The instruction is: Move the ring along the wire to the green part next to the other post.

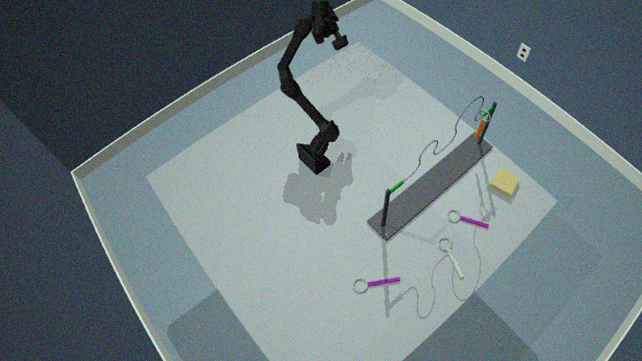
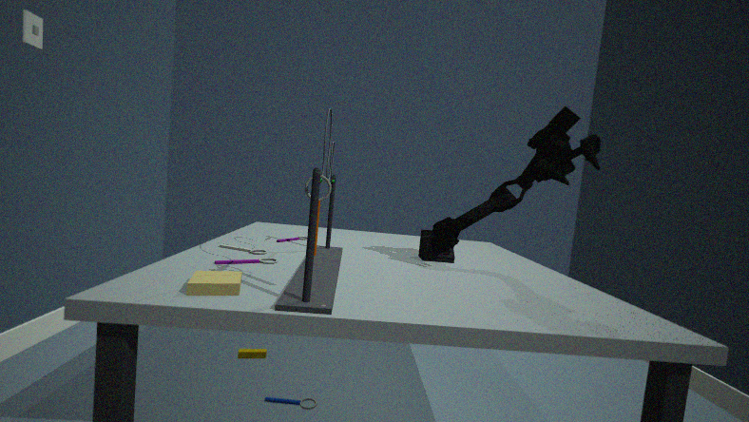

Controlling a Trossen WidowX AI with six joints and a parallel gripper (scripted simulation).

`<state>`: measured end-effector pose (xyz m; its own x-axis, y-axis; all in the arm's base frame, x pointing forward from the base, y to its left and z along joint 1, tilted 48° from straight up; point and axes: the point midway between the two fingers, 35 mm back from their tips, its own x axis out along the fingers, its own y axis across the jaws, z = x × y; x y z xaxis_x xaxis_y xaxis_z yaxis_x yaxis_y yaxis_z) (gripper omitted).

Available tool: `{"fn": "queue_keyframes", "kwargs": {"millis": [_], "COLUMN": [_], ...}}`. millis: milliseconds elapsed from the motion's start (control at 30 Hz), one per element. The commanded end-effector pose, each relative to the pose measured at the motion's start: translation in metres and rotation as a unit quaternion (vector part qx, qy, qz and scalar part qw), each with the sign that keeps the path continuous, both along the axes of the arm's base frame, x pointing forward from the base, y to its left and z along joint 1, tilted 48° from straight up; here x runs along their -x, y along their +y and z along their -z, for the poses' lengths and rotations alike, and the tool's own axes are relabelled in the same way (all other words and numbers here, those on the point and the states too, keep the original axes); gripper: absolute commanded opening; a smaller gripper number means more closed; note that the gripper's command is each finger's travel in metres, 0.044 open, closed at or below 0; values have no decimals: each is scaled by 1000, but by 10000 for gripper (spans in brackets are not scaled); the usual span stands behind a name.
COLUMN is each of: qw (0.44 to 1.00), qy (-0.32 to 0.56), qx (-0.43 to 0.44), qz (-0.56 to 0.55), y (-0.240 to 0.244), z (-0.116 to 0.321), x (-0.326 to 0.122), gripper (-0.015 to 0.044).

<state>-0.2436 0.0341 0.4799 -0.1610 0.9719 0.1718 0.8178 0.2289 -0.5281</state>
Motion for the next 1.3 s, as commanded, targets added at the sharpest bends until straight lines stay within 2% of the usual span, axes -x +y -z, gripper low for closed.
{"fn": "queue_keyframes", "kwargs": {"millis": [0, 100, 267, 533, 833, 1067, 1267], "qw": [1000, 999, 972, 865, 669, 479, 314], "qy": [3, 51, 230, 488, 710, 817, 853], "qx": [0, -3, -19, -83, -197, -310, -415], "qz": [1, 11, 44, 85, 98, 79, 41], "y": [0, 3, 17, 48, 96, 141, 183], "z": [-1, -13, -52, -101, -123, -113, -87], "x": [-1, -19, -91, -211, -341, -431, -493], "gripper": [374, 295, 164, 160, 160, 160, 160]}}
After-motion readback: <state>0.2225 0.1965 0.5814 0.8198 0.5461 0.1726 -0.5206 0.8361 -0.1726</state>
